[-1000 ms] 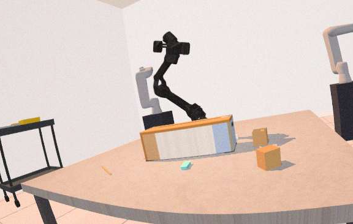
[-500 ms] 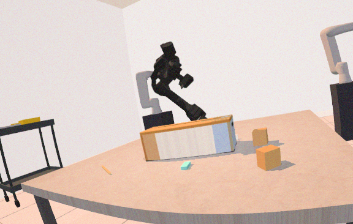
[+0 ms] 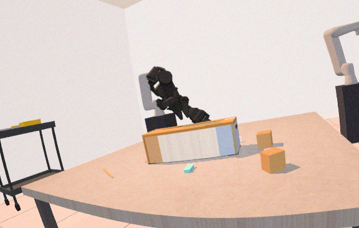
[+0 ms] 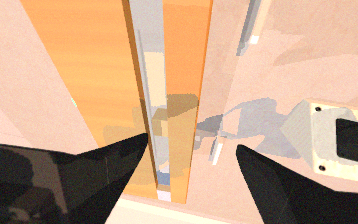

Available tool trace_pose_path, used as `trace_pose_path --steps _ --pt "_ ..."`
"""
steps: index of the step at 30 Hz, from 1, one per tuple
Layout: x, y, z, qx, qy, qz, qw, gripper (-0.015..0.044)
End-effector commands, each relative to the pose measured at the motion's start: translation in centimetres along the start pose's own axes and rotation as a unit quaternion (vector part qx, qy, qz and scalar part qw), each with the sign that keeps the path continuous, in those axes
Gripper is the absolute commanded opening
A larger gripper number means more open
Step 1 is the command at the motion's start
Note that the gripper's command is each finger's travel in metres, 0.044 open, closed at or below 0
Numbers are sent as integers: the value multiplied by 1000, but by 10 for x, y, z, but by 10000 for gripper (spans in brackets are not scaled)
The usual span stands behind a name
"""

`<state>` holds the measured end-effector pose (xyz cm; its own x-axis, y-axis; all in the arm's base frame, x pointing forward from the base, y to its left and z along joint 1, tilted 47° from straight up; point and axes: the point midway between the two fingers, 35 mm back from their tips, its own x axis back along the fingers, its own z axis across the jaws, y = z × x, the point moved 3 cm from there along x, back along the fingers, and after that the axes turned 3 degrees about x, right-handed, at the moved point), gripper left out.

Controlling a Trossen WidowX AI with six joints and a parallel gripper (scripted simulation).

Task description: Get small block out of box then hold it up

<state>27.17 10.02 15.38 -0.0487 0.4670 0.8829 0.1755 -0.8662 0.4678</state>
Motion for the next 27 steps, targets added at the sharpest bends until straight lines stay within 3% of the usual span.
trace_pose_path --steps 1,27 --pt "1 0 -4 11 -19 8 1000 400" --pt "-34 11 -2 11 -18 9 1000 400"
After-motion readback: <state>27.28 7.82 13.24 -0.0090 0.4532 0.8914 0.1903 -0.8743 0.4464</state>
